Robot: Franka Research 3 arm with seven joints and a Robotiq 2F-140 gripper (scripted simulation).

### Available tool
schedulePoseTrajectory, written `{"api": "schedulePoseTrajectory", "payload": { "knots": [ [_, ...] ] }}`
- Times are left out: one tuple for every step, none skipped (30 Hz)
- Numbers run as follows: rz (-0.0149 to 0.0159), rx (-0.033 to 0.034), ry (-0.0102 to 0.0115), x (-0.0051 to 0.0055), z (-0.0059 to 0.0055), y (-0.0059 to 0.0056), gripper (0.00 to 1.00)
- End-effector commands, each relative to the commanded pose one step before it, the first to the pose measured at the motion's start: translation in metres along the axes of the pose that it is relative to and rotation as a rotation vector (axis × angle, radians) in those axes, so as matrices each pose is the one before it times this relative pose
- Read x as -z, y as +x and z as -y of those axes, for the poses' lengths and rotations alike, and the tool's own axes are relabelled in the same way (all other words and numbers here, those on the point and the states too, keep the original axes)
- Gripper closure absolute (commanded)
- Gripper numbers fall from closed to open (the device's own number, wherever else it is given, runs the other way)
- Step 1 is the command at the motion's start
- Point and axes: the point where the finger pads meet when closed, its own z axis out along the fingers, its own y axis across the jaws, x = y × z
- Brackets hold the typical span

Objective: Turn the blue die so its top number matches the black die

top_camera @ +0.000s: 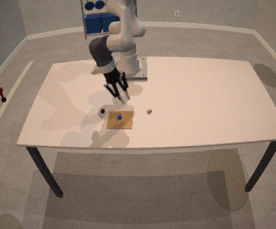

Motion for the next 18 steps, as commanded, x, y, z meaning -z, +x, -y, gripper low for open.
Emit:
{"api": "schedulePoseTrajectory", "payload": {
  "knots": [
    [-0.04637, -0.15803, 0.05711, 0.00576, 0.00986, -0.00207, 0.79],
    [-0.008, -0.00406, 0.01403, 0.0018, 0.00191, -0.00161, 0.79],
    [-0.00279, -0.00148, 0.00514, 0.00066, 0.0007, -0.0006, 0.79],
    [-0.01111, -0.00627, 0.02205, 0.00287, 0.00298, -0.00265, 0.79],
    [-0.00679, -0.00421, 0.01494, 0.00196, 0.00201, -0.00186, 0.79],
    [-0.00596, -0.00399, 0.01425, 0.00189, 0.00191, -0.00182, 0.79],
    [-0.00567, -0.00412, 0.01478, 0.00197, 0.00198, -0.00194, 0.79],
    [0.0, 0.0, 0.0, 0.0, 0.0, 0.0, 0.79],
    [0.0, 0.0, 0.0, 0.0, 0.0, 0.0, 0.79],
    [-0.01023, -0.00856, 0.03088, 0.0042, 0.00408, -0.00421, 0.79],
    [-0.00798, -0.00829, 0.02999, 0.00416, 0.00393, -0.0043, 0.79],
    [-0.00193, -0.00235, 0.0085, 0.00118, 0.00112, -0.00126, 0.79],
    [-0.0043, -0.00607, 0.02186, 0.00309, 0.00285, -0.00331, 0.79],
    [-0.00144, -0.0024, 0.00862, 0.00122, 0.00113, -0.00134, 0.79],
    [-0.00292, -0.00585, 0.02093, 0.00302, 0.00271, -0.00333, 0.79],
    [-0.00017, -0.00039, 0.0014, 0.0002, 0.00018, -0.00023, 0.79],
    [-0.00152, -0.00413, 0.01468, 0.00214, 0.0019, -0.00241, 0.79],
    [-0.00067, -0.00229, 0.00812, 0.00119, 0.00105, -0.00136, 0.79]
  ]
}}
